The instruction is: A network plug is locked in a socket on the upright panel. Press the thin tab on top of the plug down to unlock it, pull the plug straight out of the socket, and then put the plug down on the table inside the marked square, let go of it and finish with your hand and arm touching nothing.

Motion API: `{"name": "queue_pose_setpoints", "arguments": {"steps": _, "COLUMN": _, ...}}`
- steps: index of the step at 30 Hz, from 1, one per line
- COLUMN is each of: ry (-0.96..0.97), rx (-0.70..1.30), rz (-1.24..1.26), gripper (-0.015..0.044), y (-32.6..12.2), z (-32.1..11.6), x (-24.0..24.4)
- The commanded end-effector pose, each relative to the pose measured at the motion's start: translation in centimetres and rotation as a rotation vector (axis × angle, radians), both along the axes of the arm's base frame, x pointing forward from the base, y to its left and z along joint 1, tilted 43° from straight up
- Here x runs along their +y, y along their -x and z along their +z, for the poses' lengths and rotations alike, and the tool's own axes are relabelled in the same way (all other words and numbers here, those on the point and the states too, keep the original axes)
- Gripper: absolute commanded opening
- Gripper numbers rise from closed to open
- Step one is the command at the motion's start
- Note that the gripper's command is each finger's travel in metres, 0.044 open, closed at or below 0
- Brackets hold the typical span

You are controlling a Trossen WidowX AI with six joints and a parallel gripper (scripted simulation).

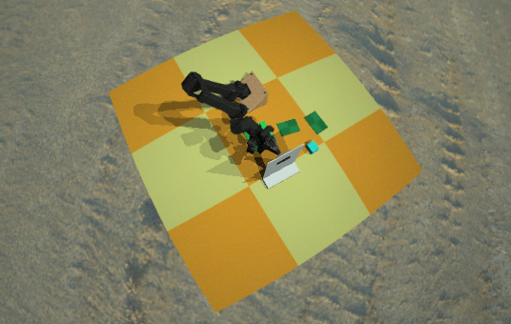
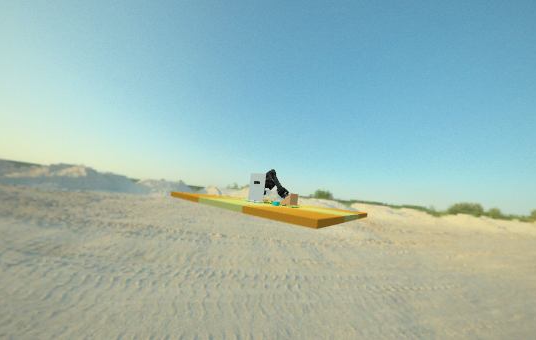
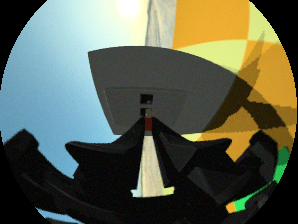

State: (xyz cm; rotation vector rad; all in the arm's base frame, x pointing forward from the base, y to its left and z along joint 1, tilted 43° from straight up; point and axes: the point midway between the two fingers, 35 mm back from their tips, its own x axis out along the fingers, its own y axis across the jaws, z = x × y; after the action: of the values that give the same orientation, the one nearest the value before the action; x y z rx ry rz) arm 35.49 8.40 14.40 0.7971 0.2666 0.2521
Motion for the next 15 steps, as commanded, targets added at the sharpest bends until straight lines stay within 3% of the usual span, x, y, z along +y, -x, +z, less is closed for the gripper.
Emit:
{"name": "queue_pose_setpoints", "arguments": {"steps": 1, "ry": -0.002, "rx": 0.003, "rz": -0.002, "gripper": 0.0000, "y": 0.35, "z": -0.09, "x": -0.10}}
{"name": "queue_pose_setpoints", "arguments": {"steps": 15, "ry": -0.002, "rx": 0.004, "rz": -0.002, "gripper": 0.0000, "y": 1.02, "z": -0.08, "x": -0.24}}
